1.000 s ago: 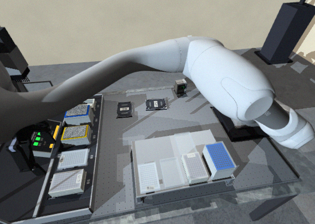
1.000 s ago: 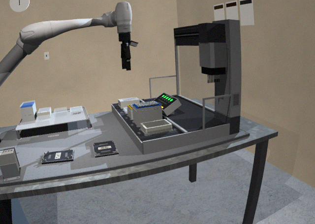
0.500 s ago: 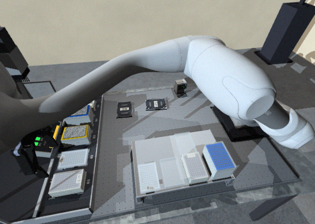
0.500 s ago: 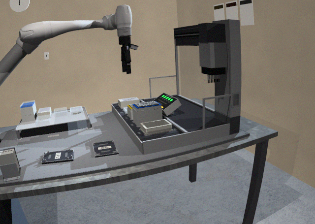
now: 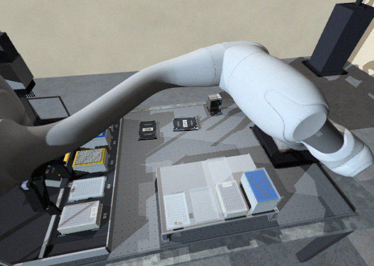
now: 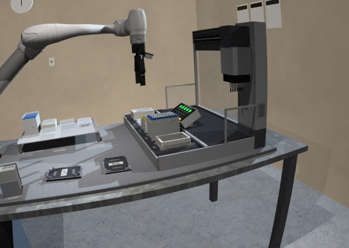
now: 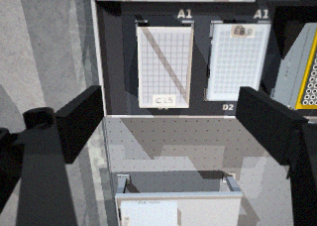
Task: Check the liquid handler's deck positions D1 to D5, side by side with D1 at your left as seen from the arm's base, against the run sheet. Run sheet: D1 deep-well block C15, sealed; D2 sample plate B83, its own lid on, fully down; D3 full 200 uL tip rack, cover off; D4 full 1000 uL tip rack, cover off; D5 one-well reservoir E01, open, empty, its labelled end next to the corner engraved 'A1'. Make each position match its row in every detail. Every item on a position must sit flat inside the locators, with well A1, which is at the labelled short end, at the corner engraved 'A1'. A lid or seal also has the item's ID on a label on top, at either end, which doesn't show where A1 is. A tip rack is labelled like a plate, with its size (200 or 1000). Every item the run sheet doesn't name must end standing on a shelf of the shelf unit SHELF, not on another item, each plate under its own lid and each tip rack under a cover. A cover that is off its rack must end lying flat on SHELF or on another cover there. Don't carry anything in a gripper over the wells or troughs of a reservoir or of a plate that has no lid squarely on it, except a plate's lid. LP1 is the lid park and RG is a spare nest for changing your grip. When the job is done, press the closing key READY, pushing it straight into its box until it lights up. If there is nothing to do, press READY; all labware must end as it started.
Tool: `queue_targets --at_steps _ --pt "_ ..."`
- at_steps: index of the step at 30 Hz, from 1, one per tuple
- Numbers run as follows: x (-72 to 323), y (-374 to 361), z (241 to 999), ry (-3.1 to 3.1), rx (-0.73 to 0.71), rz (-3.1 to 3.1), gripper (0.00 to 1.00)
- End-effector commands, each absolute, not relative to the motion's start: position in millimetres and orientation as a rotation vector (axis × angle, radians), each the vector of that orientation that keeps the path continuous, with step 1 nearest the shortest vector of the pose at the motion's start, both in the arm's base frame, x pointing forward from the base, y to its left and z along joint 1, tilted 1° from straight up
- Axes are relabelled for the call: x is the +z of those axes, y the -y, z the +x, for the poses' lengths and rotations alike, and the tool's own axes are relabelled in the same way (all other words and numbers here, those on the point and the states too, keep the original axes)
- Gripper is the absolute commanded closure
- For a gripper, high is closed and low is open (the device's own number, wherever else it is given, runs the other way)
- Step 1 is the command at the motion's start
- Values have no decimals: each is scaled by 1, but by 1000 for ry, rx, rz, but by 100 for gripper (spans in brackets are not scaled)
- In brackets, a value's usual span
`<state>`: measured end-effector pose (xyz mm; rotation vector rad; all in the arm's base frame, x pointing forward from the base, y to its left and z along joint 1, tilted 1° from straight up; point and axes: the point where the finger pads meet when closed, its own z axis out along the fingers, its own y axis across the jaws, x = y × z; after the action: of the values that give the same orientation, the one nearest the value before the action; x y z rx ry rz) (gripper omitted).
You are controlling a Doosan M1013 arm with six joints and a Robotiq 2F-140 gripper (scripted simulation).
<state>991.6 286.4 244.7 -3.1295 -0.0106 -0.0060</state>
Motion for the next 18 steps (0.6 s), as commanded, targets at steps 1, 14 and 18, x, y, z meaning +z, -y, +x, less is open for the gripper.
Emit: queue_targets --at_steps 1,14,18 --pt "241 -287 992 11 -9 -3128 21" --pt "223 -287 992 11 -9 -3128 21" --pt "216 -287 992 11 -9 -3128 21"
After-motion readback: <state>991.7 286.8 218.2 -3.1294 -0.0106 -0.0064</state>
